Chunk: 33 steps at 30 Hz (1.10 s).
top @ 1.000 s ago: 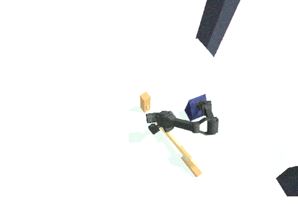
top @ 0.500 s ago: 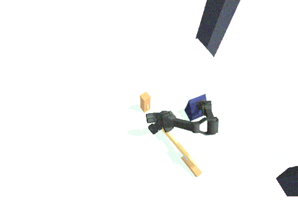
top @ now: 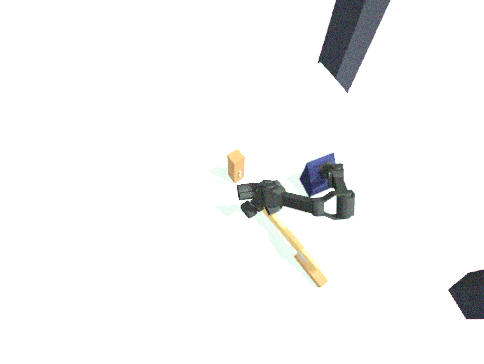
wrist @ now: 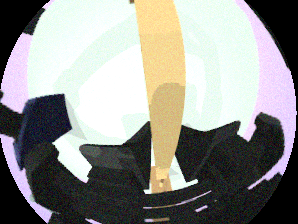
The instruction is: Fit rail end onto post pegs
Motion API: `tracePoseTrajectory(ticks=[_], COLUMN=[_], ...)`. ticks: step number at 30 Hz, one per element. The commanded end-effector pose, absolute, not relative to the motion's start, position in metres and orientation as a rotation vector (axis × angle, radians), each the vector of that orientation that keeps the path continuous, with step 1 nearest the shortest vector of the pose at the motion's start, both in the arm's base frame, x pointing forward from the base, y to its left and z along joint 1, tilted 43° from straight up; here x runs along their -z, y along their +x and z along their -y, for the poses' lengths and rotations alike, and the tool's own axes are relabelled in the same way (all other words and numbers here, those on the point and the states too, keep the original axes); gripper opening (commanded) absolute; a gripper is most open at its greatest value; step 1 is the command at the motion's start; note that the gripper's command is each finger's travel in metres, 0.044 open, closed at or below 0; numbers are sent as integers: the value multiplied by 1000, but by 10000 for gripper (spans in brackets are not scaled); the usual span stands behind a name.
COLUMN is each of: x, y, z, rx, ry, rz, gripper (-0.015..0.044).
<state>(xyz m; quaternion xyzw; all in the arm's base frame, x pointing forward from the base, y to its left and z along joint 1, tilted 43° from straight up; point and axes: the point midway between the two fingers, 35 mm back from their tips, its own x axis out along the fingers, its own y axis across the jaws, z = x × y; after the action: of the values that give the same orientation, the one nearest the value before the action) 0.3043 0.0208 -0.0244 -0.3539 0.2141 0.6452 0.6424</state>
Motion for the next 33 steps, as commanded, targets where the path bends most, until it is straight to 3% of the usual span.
tracePoseTrajectory(ticks=[1, 33], x=[23, 11], y=[304, 306], z=[-19, -8], rx=[-1470, -1469], ry=[-803, -804], rz=[-487, -488], gripper=[0, 0])
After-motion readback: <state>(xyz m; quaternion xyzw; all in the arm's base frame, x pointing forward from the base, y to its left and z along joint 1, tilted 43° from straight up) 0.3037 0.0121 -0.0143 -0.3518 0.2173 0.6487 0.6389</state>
